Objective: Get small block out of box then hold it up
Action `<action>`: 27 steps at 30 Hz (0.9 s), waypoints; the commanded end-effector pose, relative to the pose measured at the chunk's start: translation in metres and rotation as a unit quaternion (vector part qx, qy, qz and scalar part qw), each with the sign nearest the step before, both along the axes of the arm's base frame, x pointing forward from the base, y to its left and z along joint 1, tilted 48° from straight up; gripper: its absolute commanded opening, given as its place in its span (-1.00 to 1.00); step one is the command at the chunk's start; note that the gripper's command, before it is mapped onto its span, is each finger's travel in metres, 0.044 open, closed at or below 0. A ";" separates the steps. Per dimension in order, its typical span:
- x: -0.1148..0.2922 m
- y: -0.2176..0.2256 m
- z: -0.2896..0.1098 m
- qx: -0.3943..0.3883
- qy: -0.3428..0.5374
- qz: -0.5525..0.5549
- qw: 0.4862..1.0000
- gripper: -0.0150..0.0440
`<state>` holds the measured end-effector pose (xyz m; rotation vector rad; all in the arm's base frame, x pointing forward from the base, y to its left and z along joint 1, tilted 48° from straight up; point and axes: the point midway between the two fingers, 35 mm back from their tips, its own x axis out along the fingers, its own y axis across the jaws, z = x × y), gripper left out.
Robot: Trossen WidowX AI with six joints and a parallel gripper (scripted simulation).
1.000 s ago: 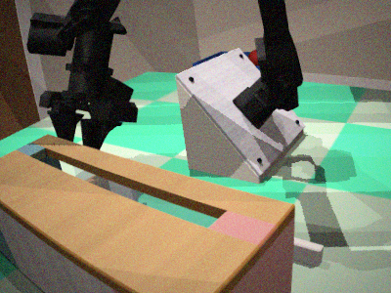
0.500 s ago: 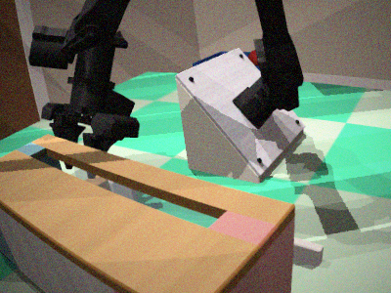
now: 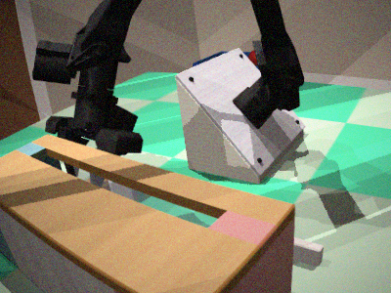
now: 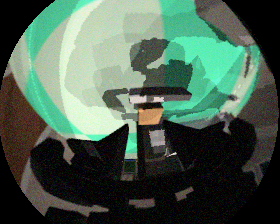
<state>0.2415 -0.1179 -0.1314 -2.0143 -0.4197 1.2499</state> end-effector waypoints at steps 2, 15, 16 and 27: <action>-0.001 0.011 -0.006 0.008 0.003 0.001 1.000 0.47; -0.002 0.018 -0.011 0.008 0.002 0.001 1.000 -0.06; -0.002 0.018 -0.011 0.008 0.002 0.001 1.000 -0.15; -0.002 -0.007 0.008 0.005 0.002 0.000 1.000 -0.49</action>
